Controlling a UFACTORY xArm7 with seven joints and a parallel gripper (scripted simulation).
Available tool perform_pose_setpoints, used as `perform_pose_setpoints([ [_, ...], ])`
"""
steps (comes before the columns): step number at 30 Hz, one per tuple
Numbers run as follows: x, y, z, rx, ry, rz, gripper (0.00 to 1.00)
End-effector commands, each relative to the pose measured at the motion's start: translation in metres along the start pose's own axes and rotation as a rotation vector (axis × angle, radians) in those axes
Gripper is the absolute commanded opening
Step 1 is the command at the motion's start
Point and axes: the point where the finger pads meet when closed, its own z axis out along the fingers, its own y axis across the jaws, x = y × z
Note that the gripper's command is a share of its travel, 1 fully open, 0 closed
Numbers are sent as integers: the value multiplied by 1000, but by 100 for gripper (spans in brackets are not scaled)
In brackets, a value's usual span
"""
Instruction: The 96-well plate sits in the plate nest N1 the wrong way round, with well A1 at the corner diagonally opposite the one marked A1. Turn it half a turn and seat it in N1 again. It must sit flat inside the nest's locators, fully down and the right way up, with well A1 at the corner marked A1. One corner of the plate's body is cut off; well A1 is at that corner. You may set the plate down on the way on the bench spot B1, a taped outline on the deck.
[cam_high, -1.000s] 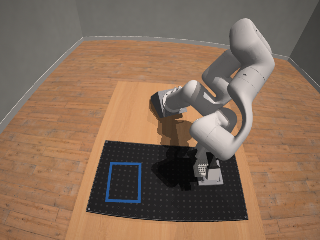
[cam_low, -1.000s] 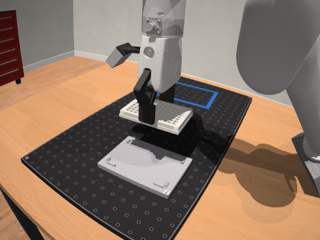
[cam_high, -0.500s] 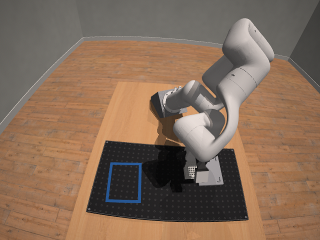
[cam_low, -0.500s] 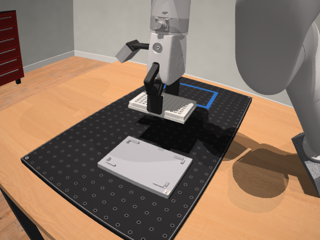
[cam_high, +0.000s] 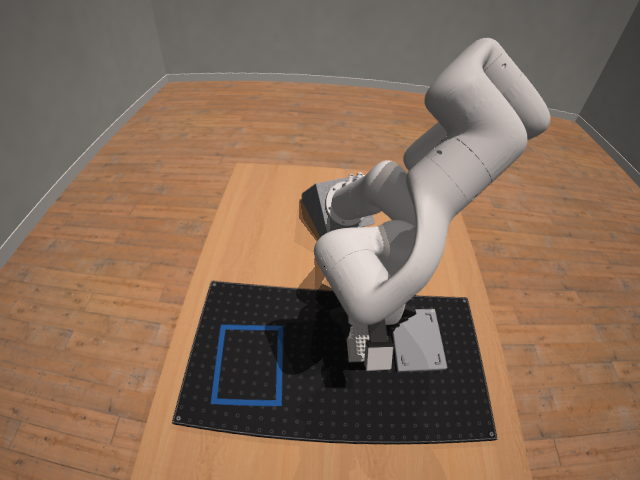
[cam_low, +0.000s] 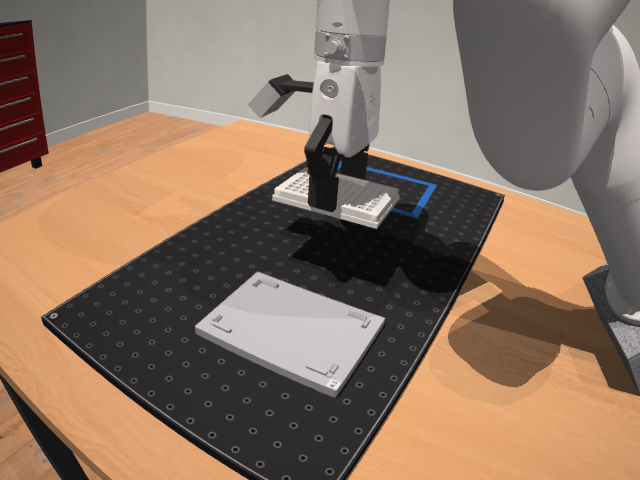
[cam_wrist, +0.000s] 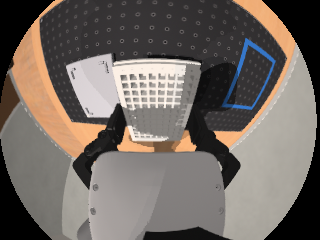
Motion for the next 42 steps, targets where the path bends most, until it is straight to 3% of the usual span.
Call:
perform_pose_setpoints([
  [1,3,17,0,3,3,-1,0],
  [42,17,133,4,1,3,-1,0],
])
